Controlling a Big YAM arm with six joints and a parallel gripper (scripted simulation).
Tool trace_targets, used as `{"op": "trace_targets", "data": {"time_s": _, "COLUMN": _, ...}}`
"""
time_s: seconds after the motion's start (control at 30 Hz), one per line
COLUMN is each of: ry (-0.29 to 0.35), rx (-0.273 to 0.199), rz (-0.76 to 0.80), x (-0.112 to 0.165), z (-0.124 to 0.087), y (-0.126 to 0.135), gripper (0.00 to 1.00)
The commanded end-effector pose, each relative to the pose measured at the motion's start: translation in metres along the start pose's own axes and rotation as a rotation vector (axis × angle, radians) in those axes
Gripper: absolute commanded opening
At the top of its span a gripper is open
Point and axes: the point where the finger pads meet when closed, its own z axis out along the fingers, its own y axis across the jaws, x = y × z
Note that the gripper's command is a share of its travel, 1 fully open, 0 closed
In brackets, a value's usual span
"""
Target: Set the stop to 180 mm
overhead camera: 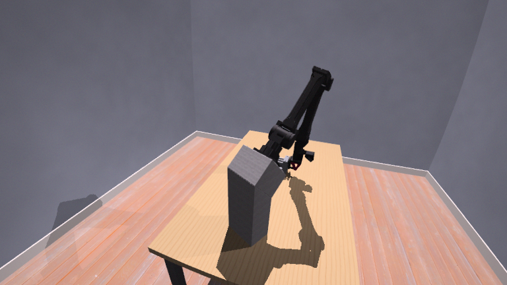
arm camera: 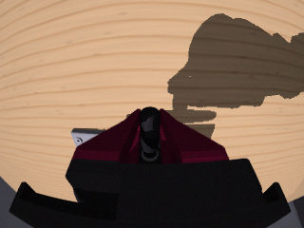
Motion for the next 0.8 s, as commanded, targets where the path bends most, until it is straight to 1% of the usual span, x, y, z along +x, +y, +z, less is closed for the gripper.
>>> {"op": "trace_targets", "data": {"time_s": 0.0, "ry": -0.018, "rx": 0.031, "rz": 0.010, "x": -0.010, "z": -0.014, "y": -0.019, "gripper": 0.06}}
{"op": "trace_targets", "data": {"time_s": 0.07, "ry": -0.018, "rx": 0.031, "rz": 0.016, "x": -0.010, "z": -0.021, "y": -0.021, "gripper": 0.06}}
{"op": "trace_targets", "data": {"time_s": 0.13, "ry": -0.018, "rx": 0.031, "rz": 0.016, "x": -0.010, "z": -0.021, "y": -0.021, "gripper": 0.06}}
{"op": "trace_targets", "data": {"time_s": 0.27, "ry": -0.015, "rx": 0.029, "rz": 0.017, "x": -0.008, "z": -0.032, "y": -0.024, "gripper": 0.06}}
{"op": "trace_targets", "data": {"time_s": 0.43, "ry": -0.018, "rx": 0.031, "rz": 0.020, "x": -0.010, "z": -0.034, "y": -0.025, "gripper": 0.06}}
{"op": "trace_targets", "data": {"time_s": 0.57, "ry": -0.002, "rx": 0.023, "rz": 0.004, "x": 0.002, "z": -0.044, "y": -0.015, "gripper": 0.06}}
{"op": "trace_targets", "data": {"time_s": 0.63, "ry": 0.000, "rx": 0.022, "rz": 0.003, "x": 0.002, "z": -0.052, "y": -0.010, "gripper": 0.06}}
{"op": "trace_targets", "data": {"time_s": 0.7, "ry": 0.000, "rx": 0.022, "rz": 0.003, "x": 0.002, "z": -0.052, "y": -0.010, "gripper": 0.06}}
{"op": "trace_targets", "data": {"time_s": 0.73, "ry": -0.003, "rx": 0.023, "rz": 0.006, "x": 0.001, "z": -0.055, "y": -0.008, "gripper": 0.06}}
{"op": "trace_targets", "data": {"time_s": 0.77, "ry": -0.002, "rx": 0.014, "rz": 0.005, "x": 0.001, "z": -0.059, "y": -0.001, "gripper": 0.06}}
